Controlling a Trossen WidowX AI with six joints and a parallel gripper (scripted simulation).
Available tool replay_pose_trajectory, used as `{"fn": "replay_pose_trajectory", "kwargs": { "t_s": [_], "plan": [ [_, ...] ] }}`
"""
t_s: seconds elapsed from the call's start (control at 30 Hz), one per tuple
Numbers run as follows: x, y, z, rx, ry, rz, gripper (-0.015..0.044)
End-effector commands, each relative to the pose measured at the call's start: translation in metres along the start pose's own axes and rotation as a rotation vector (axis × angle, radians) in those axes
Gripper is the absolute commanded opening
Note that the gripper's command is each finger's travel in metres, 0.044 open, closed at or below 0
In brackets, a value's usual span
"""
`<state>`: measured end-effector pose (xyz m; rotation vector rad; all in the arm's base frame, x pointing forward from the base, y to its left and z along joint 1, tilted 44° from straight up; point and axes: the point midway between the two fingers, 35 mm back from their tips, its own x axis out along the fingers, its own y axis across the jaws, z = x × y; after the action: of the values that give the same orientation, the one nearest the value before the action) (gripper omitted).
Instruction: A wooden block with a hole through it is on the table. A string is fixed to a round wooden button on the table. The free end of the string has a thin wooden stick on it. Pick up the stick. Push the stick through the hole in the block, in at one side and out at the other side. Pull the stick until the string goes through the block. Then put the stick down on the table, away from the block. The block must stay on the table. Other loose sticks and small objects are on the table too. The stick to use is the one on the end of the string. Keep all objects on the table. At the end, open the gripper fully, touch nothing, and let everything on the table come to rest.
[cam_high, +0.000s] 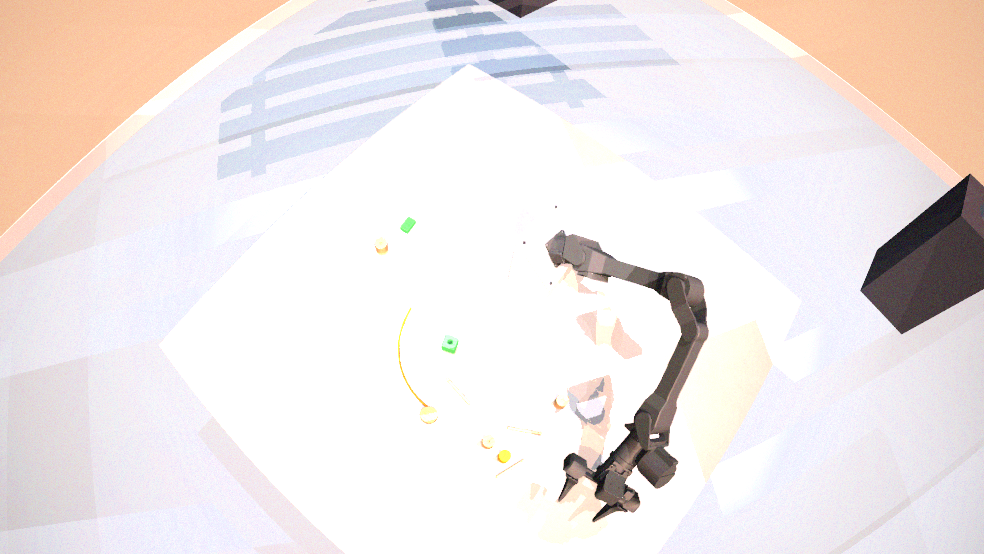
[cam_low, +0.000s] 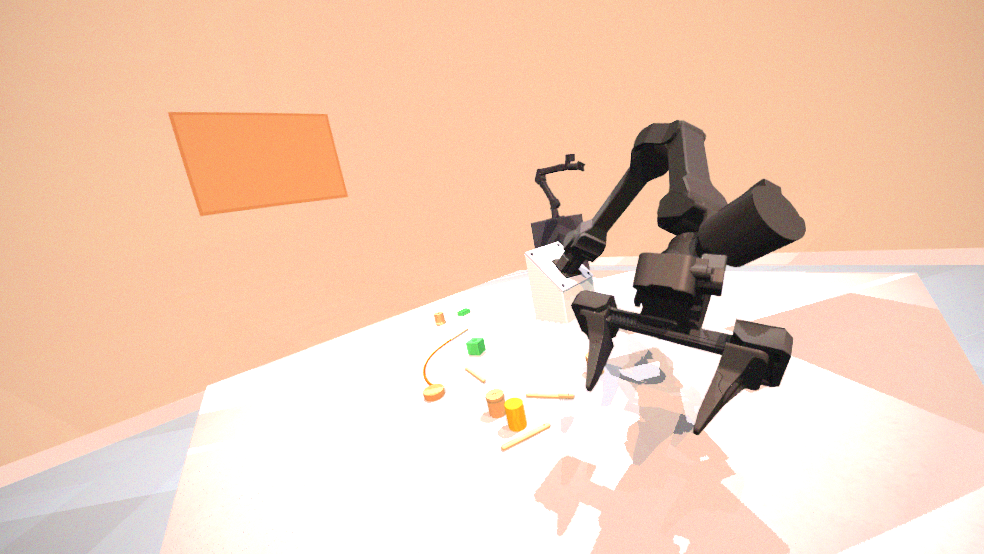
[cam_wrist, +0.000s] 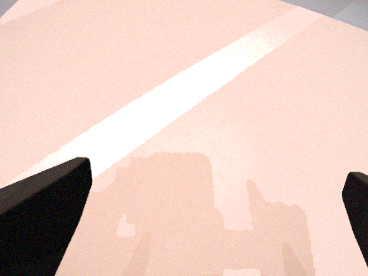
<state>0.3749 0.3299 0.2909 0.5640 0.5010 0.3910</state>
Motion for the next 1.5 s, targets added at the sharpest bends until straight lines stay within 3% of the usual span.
{"fn": "replay_pose_trajectory", "kwargs": {
  "t_s": [0.0,0.3,0.53,0.77,1.0,1.2,1.47],
  "plan": [
    [0.026,-0.067,-0.016,-0.203,0.123,-0.125,0.044],
    [0.045,-0.21,-0.055,-0.604,0.5,-0.225,0.044],
    [0.03,-0.297,-0.087,-0.835,0.783,-0.097,0.044],
    [-0.001,-0.363,-0.118,-0.968,0.963,0.149,0.044],
    [-0.042,-0.409,-0.149,-1.042,0.986,0.465,0.044],
    [-0.078,-0.433,-0.17,-1.083,0.842,0.723,0.044],
    [-0.083,-0.435,-0.172,-1.089,0.808,0.754,0.044]
  ]
}}
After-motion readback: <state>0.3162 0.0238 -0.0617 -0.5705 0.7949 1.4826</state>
